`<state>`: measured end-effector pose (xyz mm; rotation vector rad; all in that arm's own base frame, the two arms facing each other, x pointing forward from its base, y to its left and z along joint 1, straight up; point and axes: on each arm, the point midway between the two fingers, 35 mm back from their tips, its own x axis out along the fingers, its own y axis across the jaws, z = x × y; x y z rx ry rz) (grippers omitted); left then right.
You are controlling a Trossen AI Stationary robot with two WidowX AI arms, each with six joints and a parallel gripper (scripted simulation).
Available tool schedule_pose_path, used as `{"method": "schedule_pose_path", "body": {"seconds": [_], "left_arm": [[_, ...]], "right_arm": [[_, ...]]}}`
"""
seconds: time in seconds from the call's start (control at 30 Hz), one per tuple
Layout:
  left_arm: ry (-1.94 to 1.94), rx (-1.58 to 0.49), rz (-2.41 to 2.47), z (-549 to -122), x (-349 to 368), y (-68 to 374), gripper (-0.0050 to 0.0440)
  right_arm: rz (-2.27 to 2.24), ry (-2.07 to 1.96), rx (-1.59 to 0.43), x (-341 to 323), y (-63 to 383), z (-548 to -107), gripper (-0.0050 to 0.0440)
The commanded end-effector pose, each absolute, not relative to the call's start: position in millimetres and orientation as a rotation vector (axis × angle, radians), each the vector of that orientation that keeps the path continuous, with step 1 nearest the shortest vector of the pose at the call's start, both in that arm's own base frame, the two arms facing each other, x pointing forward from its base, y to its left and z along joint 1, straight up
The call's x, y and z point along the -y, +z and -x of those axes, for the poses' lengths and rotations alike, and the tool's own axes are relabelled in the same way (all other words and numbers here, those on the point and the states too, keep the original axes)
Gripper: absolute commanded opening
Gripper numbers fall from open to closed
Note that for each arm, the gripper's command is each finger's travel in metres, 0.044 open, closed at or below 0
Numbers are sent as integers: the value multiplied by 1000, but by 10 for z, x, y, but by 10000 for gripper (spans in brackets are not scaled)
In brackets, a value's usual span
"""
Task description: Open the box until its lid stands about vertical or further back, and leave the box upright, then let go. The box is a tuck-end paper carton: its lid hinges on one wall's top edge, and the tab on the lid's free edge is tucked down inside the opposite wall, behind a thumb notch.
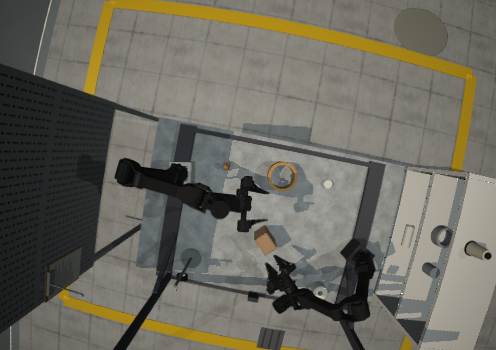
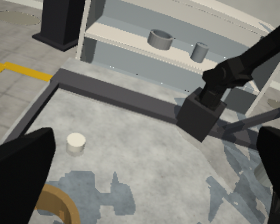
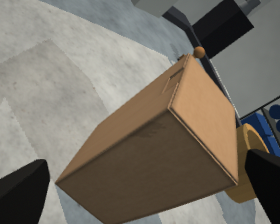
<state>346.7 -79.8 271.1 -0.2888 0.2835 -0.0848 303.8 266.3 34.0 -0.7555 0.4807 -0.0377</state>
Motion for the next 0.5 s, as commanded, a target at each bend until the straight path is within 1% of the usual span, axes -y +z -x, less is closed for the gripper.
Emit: {"method": "schedule_pose_path", "body": {"seconds": [0.0, 0.17, 0.23, 0.37, 0.47], "left_arm": [[-66, -171, 204, -3411, 518, 2915, 440], [-37, -54, 104, -3299, 232, 3083, 440], [-37, -54, 104, -3299, 232, 3083, 440], [-11, 26, 28, -3193, 55, 3194, 440], [0, 49, 1, -3159, 2, 3227, 440]], "right_arm": [[522, -113, -420, -2674, 173, -3015, 440], [211, -216, -338, -2605, -91, -3013, 440], [211, -216, -338, -2605, -91, -3013, 440], [0, -277, -273, -2525, -271, -2997, 440], [-59, -292, -252, -2501, -320, -2988, 440]]}}
